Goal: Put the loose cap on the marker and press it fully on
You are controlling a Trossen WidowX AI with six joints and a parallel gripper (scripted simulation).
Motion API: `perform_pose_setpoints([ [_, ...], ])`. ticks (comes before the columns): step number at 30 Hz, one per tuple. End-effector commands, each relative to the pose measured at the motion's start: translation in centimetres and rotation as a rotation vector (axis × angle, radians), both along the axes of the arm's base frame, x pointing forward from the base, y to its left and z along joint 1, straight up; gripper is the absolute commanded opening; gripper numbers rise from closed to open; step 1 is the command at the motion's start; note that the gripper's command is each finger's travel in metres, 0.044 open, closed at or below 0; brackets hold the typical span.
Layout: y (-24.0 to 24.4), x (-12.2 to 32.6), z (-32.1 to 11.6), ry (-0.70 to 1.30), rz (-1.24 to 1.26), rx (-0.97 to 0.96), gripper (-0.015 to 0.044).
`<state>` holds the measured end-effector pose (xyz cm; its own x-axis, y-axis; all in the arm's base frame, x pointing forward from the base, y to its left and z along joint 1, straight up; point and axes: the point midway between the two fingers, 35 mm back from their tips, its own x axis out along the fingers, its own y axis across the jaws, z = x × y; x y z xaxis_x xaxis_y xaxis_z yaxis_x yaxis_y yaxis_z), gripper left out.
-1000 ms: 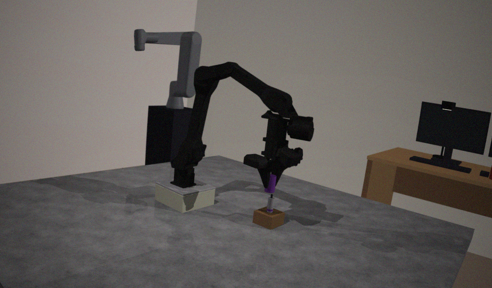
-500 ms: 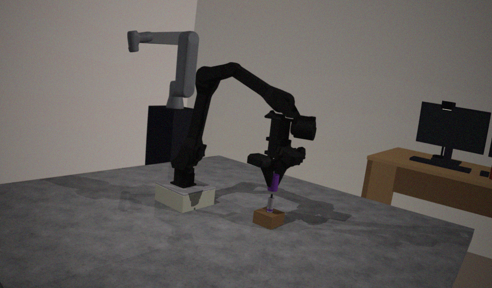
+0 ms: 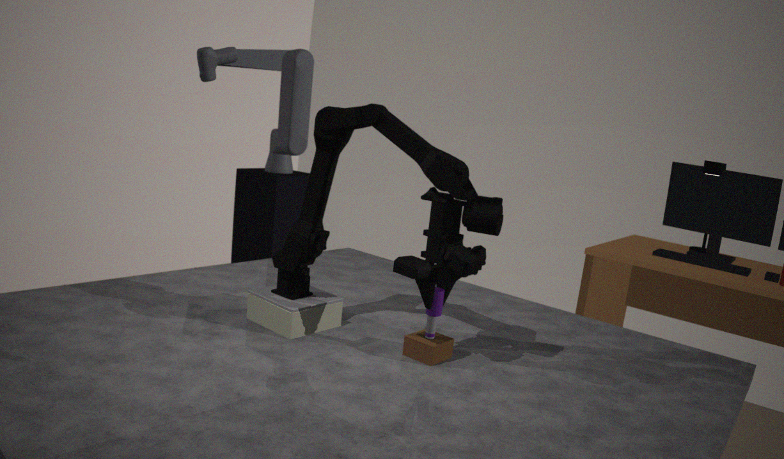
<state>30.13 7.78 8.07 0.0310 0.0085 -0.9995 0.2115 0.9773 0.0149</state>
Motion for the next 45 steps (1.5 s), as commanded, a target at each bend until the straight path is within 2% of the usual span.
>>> perform_pose_setpoints([
  [1,0.0,0.0,-0.7,0.000,-0.003,-0.003,0.0000],
  [25,-0.1,0.0,-3.2,0.000,-0.003,-0.004,0.0000],
  [41,-0.1,0.0,-3.1,0.001,0.000,-0.003,0.0420],
  [42,-0.1,0.0,-3.1,0.001,0.000,-0.003,0.0440],
  [45,0.0,0.0,-2.2,0.001,0.000,-0.003,0.0440],
])
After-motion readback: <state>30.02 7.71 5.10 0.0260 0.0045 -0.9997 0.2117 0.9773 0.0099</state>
